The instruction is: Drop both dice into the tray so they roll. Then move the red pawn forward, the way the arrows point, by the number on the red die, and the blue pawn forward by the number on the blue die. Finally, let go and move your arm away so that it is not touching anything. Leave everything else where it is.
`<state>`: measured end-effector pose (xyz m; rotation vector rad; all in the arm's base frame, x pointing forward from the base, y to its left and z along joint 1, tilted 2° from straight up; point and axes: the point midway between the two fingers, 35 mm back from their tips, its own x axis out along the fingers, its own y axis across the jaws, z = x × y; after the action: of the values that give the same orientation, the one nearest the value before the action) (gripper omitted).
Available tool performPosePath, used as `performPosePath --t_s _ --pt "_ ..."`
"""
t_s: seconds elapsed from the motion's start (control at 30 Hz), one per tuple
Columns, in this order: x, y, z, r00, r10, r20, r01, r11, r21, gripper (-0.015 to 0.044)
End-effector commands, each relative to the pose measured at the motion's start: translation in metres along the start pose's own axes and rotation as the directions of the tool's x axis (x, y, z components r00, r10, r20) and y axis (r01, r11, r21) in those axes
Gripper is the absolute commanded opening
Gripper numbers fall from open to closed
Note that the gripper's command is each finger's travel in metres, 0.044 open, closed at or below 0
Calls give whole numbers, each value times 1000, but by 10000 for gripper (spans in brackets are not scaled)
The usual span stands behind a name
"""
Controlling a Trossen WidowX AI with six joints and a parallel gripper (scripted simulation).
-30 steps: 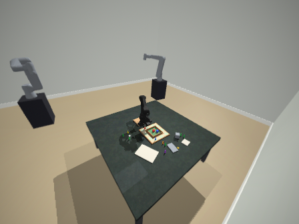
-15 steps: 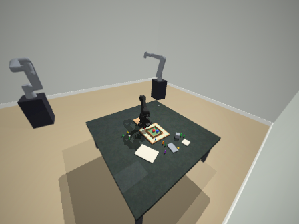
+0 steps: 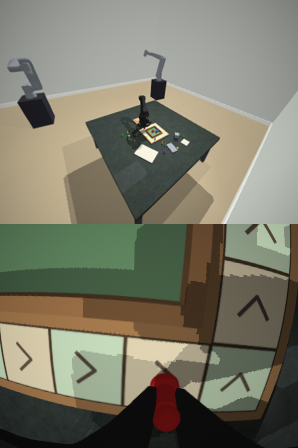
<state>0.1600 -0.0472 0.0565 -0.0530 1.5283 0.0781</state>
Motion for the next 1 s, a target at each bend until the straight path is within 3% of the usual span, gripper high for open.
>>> performPosePath --t_s 0.0,0.77,0.97 --pt "-12 -1 4 1000 0 9 0 1000 -1 0" --pt "-117 -2 3 1000 0 8 0 1000 -1 0" --pt "-122 -4 8 1000 0 9 0 1000 -1 0"
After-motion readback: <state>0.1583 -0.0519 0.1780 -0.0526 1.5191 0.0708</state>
